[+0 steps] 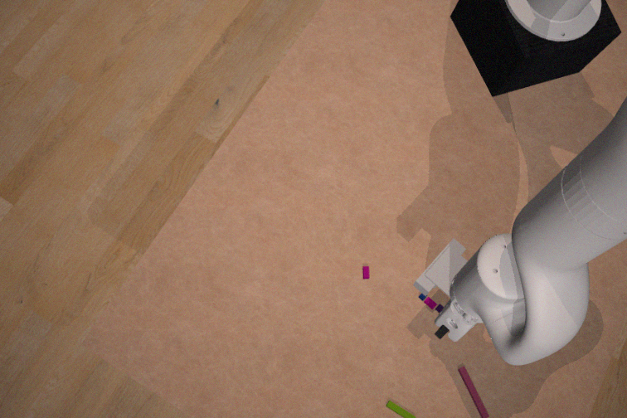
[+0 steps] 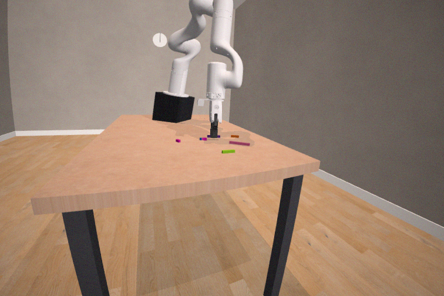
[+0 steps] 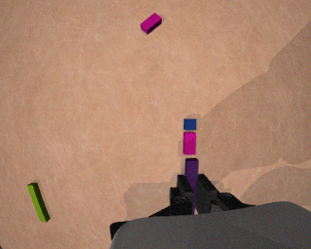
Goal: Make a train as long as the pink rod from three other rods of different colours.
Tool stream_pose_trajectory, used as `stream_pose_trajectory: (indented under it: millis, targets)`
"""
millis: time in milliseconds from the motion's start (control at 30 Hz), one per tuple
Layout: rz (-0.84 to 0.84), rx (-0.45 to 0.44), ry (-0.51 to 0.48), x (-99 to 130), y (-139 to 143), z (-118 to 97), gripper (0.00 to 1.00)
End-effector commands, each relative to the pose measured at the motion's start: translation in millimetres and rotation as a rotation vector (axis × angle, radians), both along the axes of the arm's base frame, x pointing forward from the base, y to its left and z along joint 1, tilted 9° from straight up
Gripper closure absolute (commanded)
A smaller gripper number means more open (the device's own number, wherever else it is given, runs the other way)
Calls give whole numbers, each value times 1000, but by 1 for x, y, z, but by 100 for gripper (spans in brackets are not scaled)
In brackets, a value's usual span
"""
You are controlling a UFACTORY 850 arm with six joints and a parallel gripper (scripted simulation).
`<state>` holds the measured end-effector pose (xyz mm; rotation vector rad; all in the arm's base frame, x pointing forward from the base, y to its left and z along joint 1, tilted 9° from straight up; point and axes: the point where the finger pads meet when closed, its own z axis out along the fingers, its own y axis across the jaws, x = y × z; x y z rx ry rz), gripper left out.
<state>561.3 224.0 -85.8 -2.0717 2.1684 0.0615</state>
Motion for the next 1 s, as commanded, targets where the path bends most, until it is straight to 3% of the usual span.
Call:
stream_pose_trajectory:
  millis: [0,967]
  targets:
    - [0,1,-2,1,0,0,96]
    - [0,1,-2,2,2,-11,96]
